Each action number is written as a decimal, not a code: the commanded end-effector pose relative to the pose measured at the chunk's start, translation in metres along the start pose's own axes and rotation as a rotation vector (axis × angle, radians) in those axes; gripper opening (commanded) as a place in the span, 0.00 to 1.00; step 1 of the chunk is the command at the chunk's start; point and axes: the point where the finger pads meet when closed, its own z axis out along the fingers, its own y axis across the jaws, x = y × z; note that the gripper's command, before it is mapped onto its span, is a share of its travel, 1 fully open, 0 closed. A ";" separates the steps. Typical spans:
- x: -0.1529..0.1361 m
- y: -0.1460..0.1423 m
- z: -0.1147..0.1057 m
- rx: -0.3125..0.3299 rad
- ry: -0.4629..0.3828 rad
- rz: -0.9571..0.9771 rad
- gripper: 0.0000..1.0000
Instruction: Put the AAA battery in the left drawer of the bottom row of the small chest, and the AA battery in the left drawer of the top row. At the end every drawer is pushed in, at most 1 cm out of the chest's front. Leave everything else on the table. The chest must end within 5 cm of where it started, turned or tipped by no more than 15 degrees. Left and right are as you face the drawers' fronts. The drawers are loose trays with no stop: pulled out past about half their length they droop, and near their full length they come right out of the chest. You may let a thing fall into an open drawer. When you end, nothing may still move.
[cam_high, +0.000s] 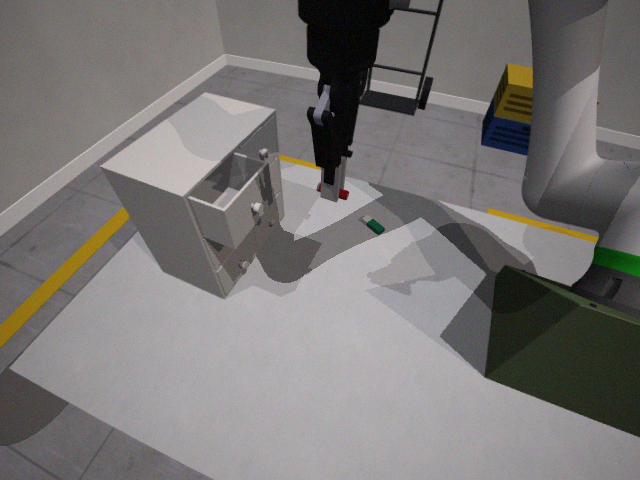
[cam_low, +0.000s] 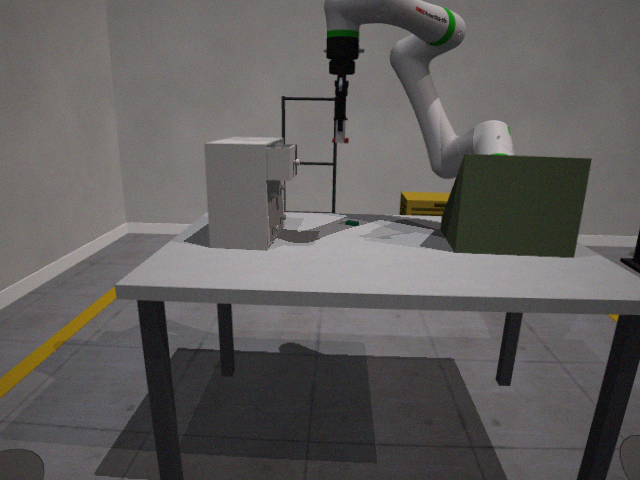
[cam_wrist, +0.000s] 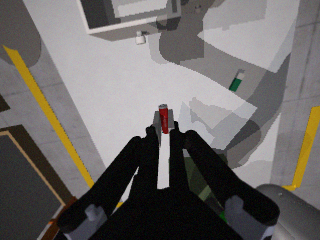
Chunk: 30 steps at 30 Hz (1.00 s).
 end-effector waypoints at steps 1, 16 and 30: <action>0.000 0.000 -0.008 0.000 0.000 0.000 0.06; 0.000 0.000 -0.019 0.000 0.000 0.000 0.06; -0.001 -0.002 -0.018 0.004 0.104 -0.005 0.06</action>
